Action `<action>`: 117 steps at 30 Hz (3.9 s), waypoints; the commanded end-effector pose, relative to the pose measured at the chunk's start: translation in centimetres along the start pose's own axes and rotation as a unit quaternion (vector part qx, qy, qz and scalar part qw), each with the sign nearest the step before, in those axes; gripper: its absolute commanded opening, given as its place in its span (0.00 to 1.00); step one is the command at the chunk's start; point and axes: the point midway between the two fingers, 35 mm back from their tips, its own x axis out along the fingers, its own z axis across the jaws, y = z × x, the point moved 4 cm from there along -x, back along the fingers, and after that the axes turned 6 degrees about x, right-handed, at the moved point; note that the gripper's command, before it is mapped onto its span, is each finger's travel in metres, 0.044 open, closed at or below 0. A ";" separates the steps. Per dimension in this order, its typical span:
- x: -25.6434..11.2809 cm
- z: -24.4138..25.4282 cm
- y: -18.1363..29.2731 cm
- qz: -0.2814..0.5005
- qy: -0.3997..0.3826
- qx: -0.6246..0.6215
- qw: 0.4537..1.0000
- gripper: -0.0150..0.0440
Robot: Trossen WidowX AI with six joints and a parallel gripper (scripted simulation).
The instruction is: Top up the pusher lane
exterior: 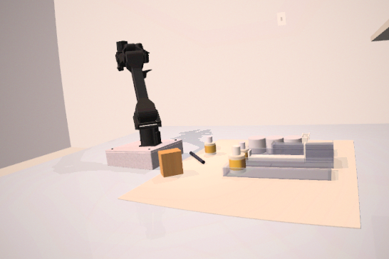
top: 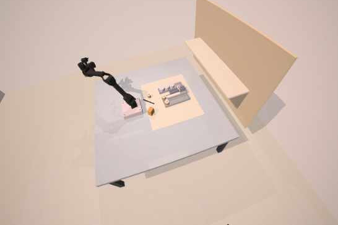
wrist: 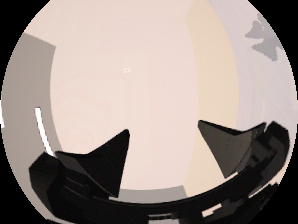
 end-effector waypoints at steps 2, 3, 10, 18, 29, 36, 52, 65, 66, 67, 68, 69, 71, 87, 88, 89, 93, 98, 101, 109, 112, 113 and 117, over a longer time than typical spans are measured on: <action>4.8 -1.2 -6.0 -0.033 0.034 -0.100 0.994 1.00; 5.8 -1.5 -7.5 -0.041 0.044 -0.121 0.991 1.00; 10.5 -3.5 -19.0 -0.090 0.131 -0.246 0.956 1.00; 11.2 -6.1 -32.8 -0.124 0.263 -0.338 0.895 1.00; 3.9 -9.9 -49.4 -0.132 0.453 -0.353 0.807 1.00; -4.5 -12.6 -56.5 -0.112 0.566 -0.302 0.759 1.00; -23.3 -18.0 -58.6 -0.003 0.702 -0.062 0.710 1.00; -22.9 -21.5 -59.2 -0.003 0.702 -0.062 0.710 1.00; -22.9 -21.9 -59.2 -0.003 0.702 -0.062 0.710 1.00; -22.9 -22.4 -59.2 -0.003 0.702 -0.062 0.710 1.00; -22.9 -22.8 -59.3 -0.003 0.701 -0.062 0.710 1.00; -22.9 -22.9 -59.3 -0.003 0.702 -0.062 0.710 1.00; -22.9 -22.9 -59.3 -0.003 0.701 -0.062 0.710 1.00; -22.8 -25.4 -59.5 -0.003 0.701 -0.062 0.710 1.00; -22.8 -25.6 -59.5 -0.003 0.701 -0.062 0.710 1.00; -22.8 -25.7 -59.5 -0.003 0.701 -0.062 0.710 1.00; -22.8 -26.1 -59.5 -0.003 0.701 -0.062 0.710 1.00; -22.8 -26.1 -59.5 -0.003 0.701 -0.062 0.710 0.78; -22.8 -26.1 -59.5 -0.003 0.701 -0.062 0.710 0.64; -22.8 -26.1 -59.5 -0.003 0.701 -0.062 0.710 0.49; -22.8 -25.8 -59.6 -0.003 0.701 -0.062 0.710 0.35; -22.8 -25.3 -59.7 -0.003 0.701 -0.062 0.710 0.31; -22.6 -23.1 -59.8 -0.004 0.701 -0.062 0.710 0.25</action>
